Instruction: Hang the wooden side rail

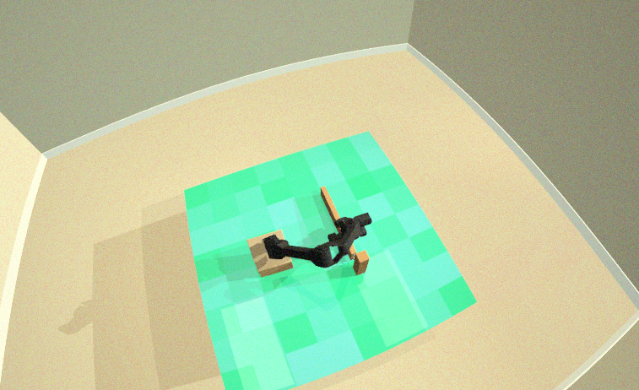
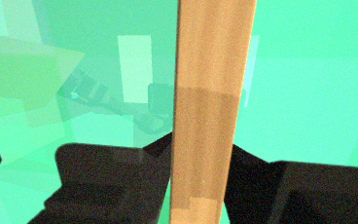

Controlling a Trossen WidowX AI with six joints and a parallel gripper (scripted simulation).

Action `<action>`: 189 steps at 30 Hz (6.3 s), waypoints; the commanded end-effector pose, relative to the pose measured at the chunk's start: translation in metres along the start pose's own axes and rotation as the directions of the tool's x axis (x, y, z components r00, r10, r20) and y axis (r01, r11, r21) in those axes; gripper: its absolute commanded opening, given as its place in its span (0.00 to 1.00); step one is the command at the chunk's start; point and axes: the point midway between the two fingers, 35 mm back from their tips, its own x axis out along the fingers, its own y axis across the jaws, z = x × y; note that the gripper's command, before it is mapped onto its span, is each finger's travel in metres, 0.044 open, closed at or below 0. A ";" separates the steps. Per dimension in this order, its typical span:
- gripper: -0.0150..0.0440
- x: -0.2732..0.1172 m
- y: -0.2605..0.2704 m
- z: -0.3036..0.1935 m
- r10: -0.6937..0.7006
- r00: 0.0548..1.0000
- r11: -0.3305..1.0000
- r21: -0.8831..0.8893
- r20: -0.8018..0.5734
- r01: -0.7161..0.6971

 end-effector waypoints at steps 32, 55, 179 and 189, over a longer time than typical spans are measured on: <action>0.25 -0.012 -0.005 0.000 -0.020 1.000 1.000 0.010 0.000 0.020; 0.25 -0.016 -0.005 0.000 -0.020 1.000 1.000 0.010 0.000 0.020; 0.25 -0.018 -0.014 -0.012 -0.020 1.000 1.000 0.011 0.000 0.020; 0.25 -0.017 -0.013 -0.013 -0.020 1.000 1.000 0.011 0.000 0.020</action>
